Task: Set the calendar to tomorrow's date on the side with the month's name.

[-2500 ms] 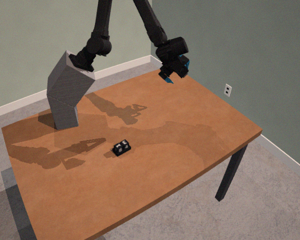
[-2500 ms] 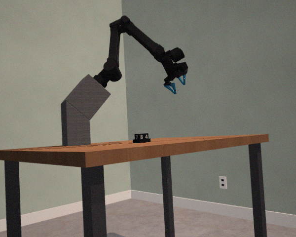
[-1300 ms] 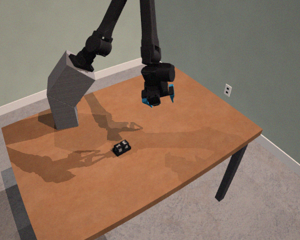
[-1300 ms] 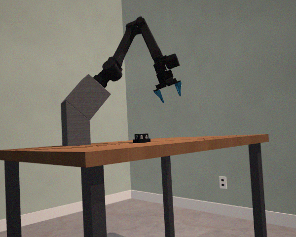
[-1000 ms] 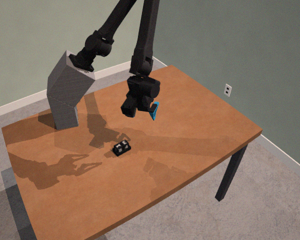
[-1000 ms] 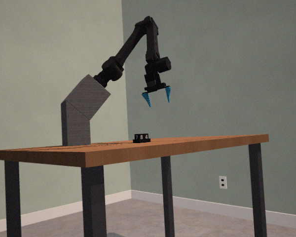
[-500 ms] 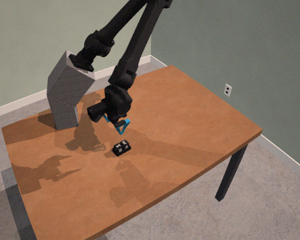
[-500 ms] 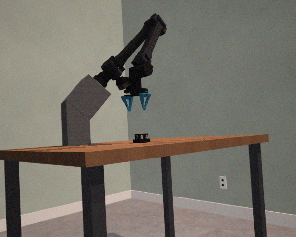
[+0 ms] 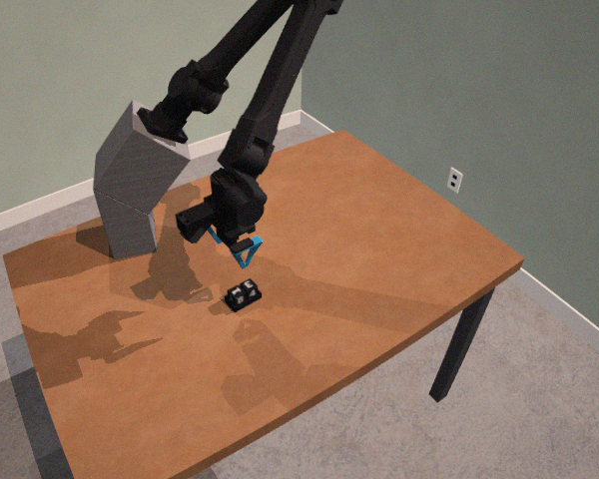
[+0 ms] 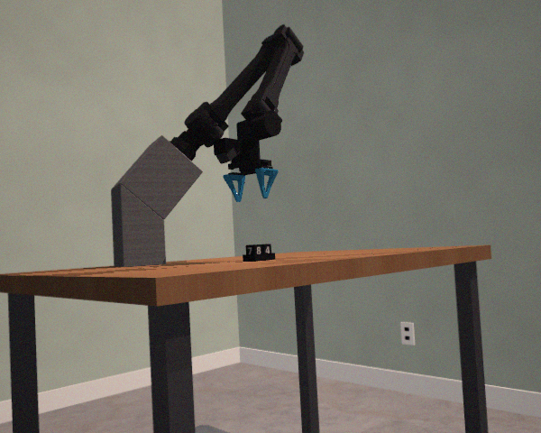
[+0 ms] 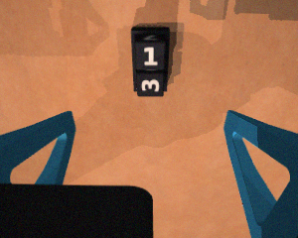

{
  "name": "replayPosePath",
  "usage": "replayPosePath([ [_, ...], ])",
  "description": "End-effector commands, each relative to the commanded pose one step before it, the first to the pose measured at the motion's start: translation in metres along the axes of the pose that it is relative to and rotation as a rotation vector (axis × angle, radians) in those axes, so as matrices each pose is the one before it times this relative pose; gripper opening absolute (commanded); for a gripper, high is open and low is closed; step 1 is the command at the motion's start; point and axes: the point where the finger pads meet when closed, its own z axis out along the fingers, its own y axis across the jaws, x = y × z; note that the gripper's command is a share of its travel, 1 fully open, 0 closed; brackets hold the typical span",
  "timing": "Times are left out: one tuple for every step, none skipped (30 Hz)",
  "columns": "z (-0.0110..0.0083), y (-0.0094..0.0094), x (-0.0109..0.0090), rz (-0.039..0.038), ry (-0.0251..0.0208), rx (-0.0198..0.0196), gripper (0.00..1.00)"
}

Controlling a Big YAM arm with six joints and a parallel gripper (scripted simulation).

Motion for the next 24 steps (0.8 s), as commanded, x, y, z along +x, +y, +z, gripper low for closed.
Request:
replayPosePath([
  [0.00136, 0.00327, 0.00314, -0.02993, -0.00024, 0.00171, 1.00],
  [0.00074, -0.00008, 0.00004, -0.00777, 0.00025, 0.00051, 1.00],
  [0.00069, 0.00003, -0.00046, -0.00986, -0.00014, -0.00038, 1.00],
  [0.00093, 0.00002, -0.00063, -0.01327, -0.00020, -0.00052, 1.00],
  [0.00095, 0.00031, -0.00064, -0.01778, -0.00040, -0.00153, 1.00],
  [0.00046, 0.00001, -0.00013, -0.02026, -0.00018, 0.00019, 1.00],
  [0.00035, 0.00024, -0.00002, -0.02492, -0.00033, -0.00040, 1.00],
  [-0.00014, 0.00098, 0.00031, -0.03095, -0.00081, -0.00238, 1.00],
  [0.00000, 0.00000, 0.00000, 0.00000, 0.00000, 0.00000, 1.00],
  [0.00000, 0.00000, 0.00000, 0.00000, 0.00000, 0.00000, 1.00],
  [-0.00351, 0.00531, 0.00224, -0.04555, -0.00382, -0.01412, 1.00],
  [0.00256, -0.00228, -0.00110, -0.03240, 0.00144, 0.00635, 1.00],
  [0.00310, -0.00291, -0.00125, -0.03563, 0.00214, 0.00783, 1.00],
  [0.00130, -0.00038, -0.00031, -0.04582, 0.00038, 0.00132, 1.00],
  [0.00073, 0.00024, -0.00009, -0.04208, -0.00016, -0.00028, 1.00],
  [0.00017, 0.00005, -0.00002, -0.00971, -0.00004, -0.00006, 1.00],
  [0.00086, 0.00025, -0.00007, -0.04916, 0.00003, -0.00036, 1.00],
  [0.00012, 0.00003, -0.00001, -0.00702, 0.00000, -0.00005, 1.00],
  [-0.00053, 0.00207, 0.00016, -0.05026, -0.00250, -0.00434, 1.00],
  [-0.00016, 0.00064, 0.00002, -0.01538, -0.00080, -0.00131, 1.00],
  [0.00052, 0.00046, -0.00006, -0.04097, -0.00038, -0.00085, 1.00],
  [0.00031, 0.00027, -0.00005, -0.02458, -0.00024, -0.00050, 1.00],
  [0.00181, -0.00147, -0.00016, -0.03528, 0.00208, 0.00316, 1.00],
  [0.00141, -0.00115, -0.00008, -0.02744, 0.00170, 0.00241, 1.00],
])
